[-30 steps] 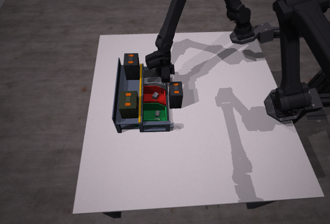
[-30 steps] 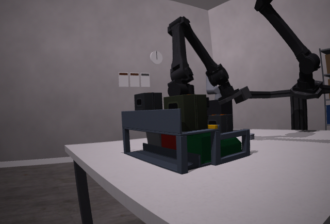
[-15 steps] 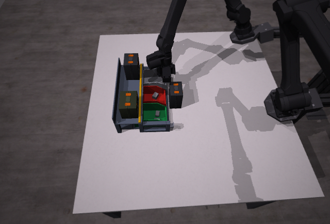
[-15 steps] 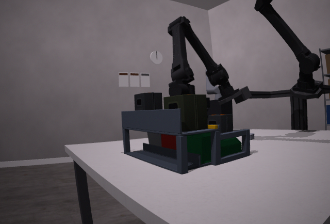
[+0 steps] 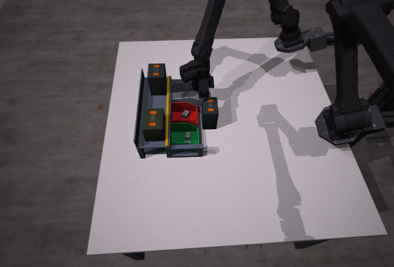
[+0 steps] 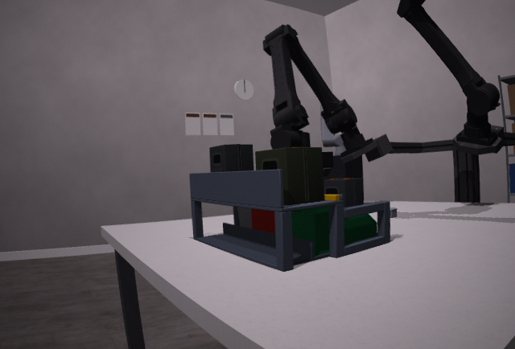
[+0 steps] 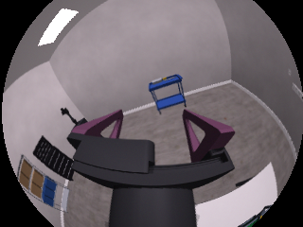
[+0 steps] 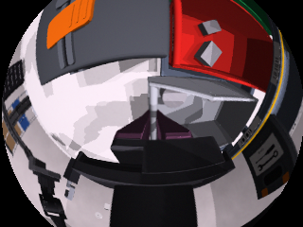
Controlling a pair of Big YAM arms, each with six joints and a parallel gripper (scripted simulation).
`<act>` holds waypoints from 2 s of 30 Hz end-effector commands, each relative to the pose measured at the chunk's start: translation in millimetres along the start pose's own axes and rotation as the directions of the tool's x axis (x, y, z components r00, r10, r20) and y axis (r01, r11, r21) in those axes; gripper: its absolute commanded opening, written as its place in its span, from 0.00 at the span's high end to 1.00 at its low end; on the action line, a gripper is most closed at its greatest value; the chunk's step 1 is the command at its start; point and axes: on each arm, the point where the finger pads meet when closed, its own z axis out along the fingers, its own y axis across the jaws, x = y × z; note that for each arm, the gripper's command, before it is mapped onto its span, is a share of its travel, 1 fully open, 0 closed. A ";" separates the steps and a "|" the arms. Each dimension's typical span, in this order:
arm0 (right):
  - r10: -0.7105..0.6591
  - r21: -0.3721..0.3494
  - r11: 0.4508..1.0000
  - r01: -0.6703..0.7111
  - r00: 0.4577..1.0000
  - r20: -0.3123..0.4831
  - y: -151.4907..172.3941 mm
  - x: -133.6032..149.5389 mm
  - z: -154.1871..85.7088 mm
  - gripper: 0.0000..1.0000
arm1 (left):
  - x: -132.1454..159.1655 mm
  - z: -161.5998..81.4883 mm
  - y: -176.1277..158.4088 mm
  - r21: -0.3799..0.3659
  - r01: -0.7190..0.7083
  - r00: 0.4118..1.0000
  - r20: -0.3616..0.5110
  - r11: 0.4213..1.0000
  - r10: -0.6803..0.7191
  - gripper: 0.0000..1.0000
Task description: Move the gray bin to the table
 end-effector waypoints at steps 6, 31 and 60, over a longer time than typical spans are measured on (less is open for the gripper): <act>0.011 0.057 0.998 -0.013 1.000 0.030 5.6 -11.1 -19.1 1.00 | -13.7 -3.8 5.7 -0.013 0.006 0.999 0.037 1.000 -0.005 0.00; 0.011 0.054 0.998 -0.013 0.999 0.031 68.3 -11.0 -15.4 1.00 | -13.7 -3.8 5.7 -0.013 0.006 0.999 0.037 1.000 -0.005 0.00; 0.006 0.055 0.998 -0.008 0.999 0.034 90.9 -11.8 -14.4 1.00 | -13.7 -3.8 5.7 -0.013 0.006 0.999 0.037 1.000 -0.005 0.00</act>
